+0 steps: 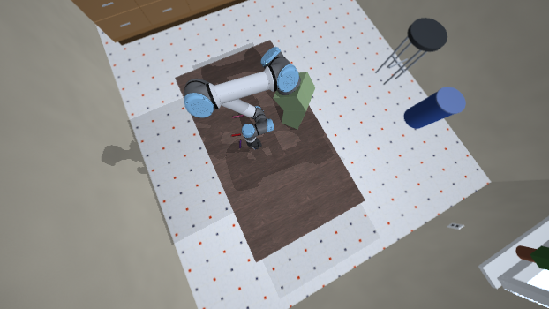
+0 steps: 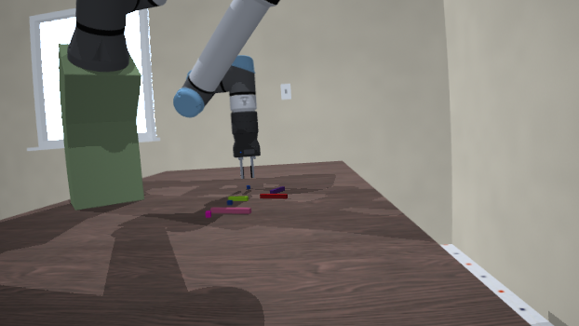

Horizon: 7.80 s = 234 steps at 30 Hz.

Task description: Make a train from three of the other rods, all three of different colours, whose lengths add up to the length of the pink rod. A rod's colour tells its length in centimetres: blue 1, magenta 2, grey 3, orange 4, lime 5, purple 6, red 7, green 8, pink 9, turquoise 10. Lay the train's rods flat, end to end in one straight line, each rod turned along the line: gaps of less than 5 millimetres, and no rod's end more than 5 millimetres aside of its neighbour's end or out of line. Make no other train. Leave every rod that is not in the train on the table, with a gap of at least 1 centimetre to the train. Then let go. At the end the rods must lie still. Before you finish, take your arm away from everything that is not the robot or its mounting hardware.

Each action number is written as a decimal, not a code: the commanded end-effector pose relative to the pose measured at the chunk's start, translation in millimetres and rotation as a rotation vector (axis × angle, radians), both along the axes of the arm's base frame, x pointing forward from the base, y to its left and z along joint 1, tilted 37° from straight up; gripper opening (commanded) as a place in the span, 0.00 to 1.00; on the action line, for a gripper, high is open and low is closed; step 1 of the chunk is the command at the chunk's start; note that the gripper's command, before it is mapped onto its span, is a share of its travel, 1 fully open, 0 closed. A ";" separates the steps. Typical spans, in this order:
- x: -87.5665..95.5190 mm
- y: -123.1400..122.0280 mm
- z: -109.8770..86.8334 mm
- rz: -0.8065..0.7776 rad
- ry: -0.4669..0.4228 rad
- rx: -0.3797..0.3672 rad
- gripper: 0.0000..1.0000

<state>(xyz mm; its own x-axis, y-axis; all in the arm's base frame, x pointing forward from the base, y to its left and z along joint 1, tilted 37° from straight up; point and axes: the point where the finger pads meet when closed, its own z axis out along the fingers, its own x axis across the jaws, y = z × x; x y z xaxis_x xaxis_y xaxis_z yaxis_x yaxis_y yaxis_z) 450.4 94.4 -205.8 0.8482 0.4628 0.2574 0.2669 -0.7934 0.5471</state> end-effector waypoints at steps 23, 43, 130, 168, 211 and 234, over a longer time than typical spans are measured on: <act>6.8 -5.3 -11.9 0.001 -0.001 0.000 0.54; 6.8 -5.3 -11.9 0.001 -0.001 0.000 0.54; 14.6 -12.0 -25.5 0.001 -0.001 0.000 0.24; 7.4 -5.8 -13.0 0.001 -0.001 0.000 0.24; -24.4 17.8 61.6 0.022 0.014 -0.010 0.24; 25.4 -133.7 165.5 0.310 0.155 -0.173 0.24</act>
